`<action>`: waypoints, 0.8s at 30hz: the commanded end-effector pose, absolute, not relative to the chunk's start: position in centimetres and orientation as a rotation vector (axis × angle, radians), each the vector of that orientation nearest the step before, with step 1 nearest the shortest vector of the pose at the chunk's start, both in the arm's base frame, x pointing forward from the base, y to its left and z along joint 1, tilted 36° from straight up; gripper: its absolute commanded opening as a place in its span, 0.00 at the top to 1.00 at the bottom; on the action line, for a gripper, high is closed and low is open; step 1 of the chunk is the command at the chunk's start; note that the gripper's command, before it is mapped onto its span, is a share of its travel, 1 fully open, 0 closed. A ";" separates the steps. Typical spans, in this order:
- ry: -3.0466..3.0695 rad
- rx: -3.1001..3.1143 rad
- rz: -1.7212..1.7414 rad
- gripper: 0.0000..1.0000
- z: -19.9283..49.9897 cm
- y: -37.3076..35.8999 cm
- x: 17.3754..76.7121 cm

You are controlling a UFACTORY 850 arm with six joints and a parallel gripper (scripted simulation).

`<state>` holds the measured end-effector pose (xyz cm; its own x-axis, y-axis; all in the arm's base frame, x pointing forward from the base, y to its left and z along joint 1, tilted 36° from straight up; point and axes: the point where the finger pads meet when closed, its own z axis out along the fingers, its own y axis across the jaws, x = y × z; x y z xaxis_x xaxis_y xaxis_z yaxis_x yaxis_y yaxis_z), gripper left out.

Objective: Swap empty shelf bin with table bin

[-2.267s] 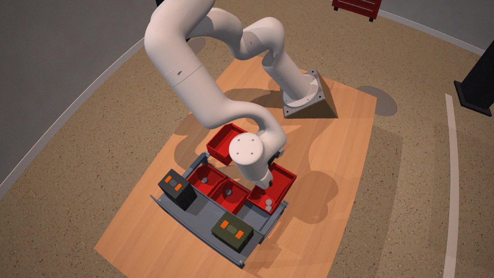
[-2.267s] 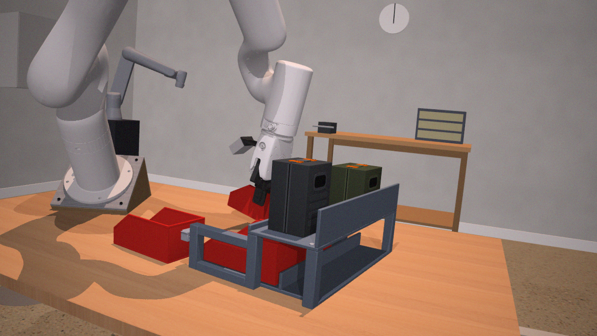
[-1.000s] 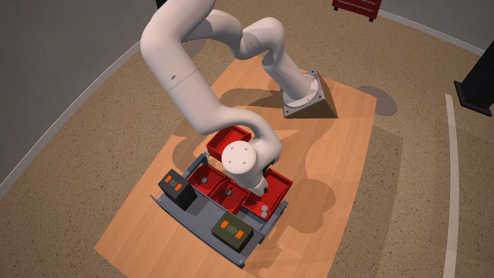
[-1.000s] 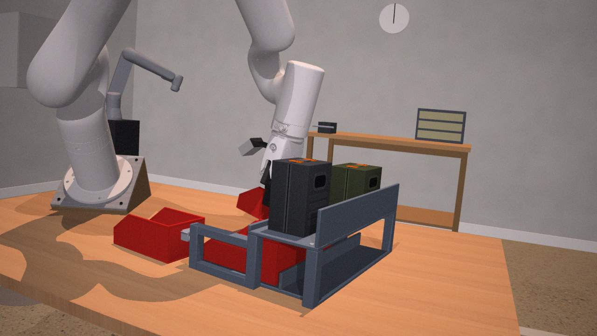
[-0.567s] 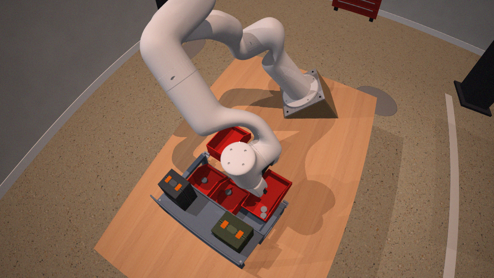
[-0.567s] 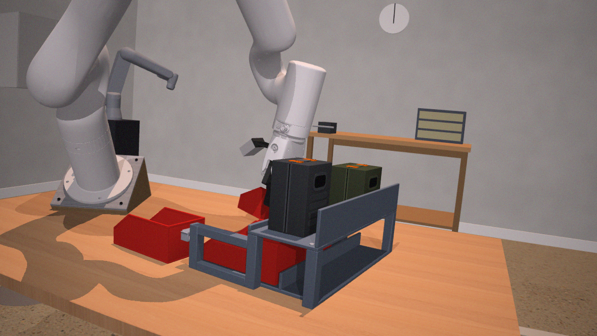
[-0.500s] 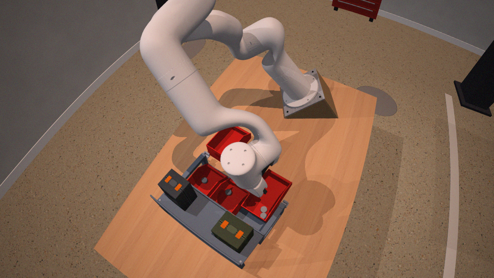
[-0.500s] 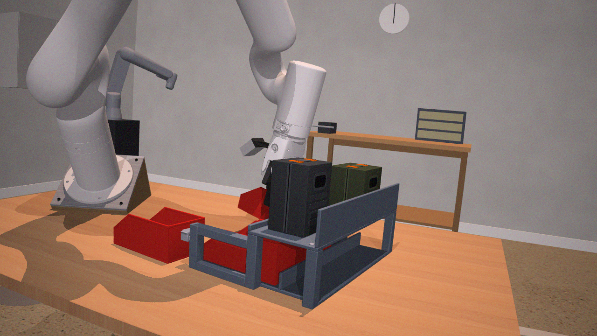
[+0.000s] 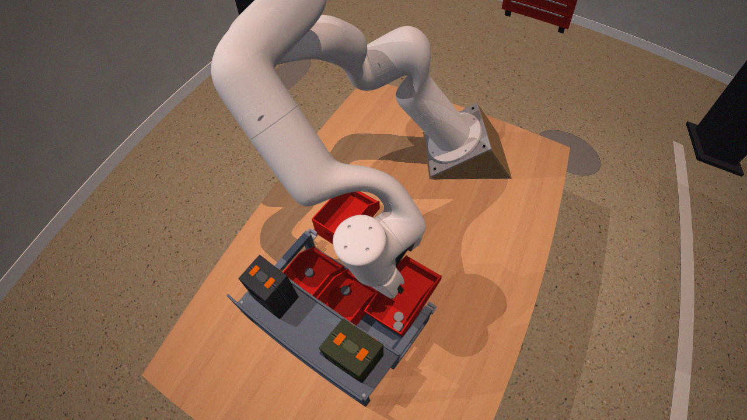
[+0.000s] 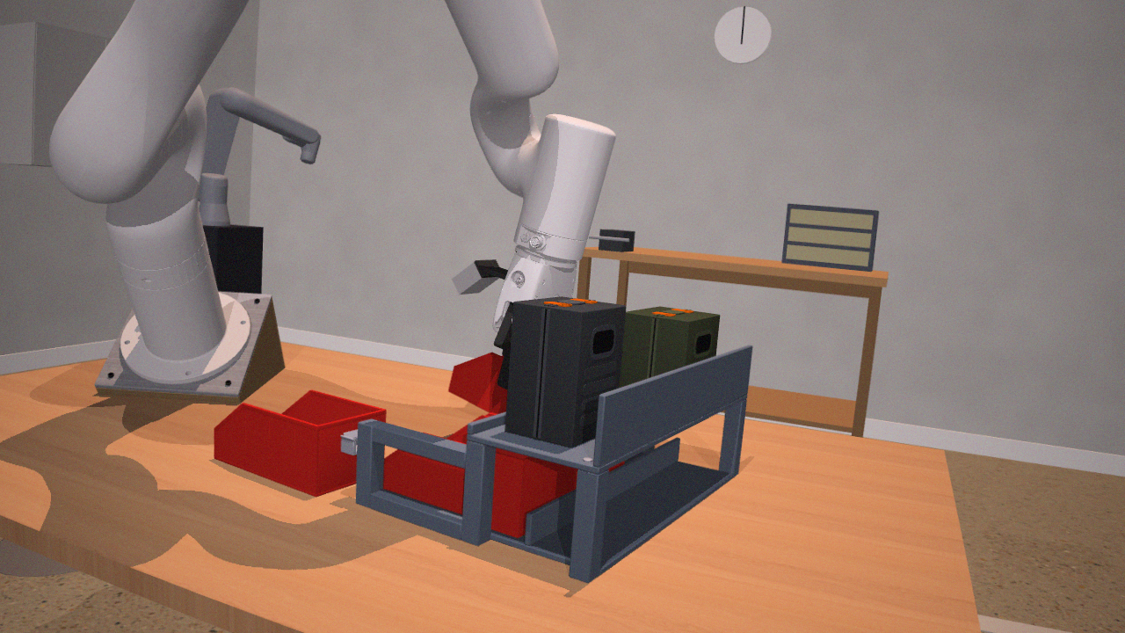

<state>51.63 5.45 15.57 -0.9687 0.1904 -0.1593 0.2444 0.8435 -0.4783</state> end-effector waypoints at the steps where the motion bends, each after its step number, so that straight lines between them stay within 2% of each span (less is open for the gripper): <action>1: 2.913 0.344 -0.776 1.00 15.6 5.5 51.7; 24: 2.913 0.344 -0.776 1.00 15.4 5.3 51.8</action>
